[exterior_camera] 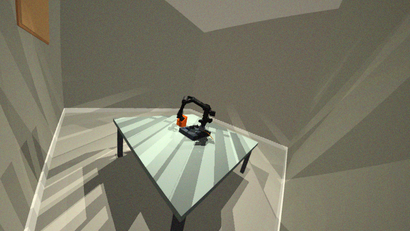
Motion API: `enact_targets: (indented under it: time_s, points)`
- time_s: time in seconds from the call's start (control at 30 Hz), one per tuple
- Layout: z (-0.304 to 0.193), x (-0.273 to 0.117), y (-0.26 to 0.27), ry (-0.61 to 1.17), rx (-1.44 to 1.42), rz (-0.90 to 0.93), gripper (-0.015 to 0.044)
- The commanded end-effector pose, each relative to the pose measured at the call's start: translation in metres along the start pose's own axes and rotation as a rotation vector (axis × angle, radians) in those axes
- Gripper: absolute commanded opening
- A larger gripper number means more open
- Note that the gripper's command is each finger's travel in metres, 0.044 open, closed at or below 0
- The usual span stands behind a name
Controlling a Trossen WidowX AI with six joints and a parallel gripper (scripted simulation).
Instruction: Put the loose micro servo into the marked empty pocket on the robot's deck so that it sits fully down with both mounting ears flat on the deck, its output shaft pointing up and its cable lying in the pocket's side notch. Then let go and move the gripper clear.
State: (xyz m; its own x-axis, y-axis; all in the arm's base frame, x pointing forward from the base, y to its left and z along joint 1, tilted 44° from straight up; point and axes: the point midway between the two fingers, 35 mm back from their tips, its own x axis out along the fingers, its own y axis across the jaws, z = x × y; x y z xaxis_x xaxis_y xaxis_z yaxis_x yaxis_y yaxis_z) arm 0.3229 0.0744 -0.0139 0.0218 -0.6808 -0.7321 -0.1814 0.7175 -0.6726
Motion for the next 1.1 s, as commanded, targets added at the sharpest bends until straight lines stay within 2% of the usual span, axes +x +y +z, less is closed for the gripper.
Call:
enact_targets:
  time_s: [0.0, 0.1, 0.2, 0.4, 1.07]
  points:
    - [-0.001, 0.001, 0.0, 0.0, -0.005, -0.005, 0.0085]
    - [-0.001, 0.001, 0.0, 0.0, -0.005, -0.005, 0.0065]
    - [0.0, -0.004, 0.0, 0.0, -0.005, -0.004, 0.0]
    - [-0.005, -0.028, -0.001, 0.0, -0.006, -0.004, 0.0]
    - [-0.025, -0.029, 0.013, 0.001, -0.006, -0.003, 0.0]
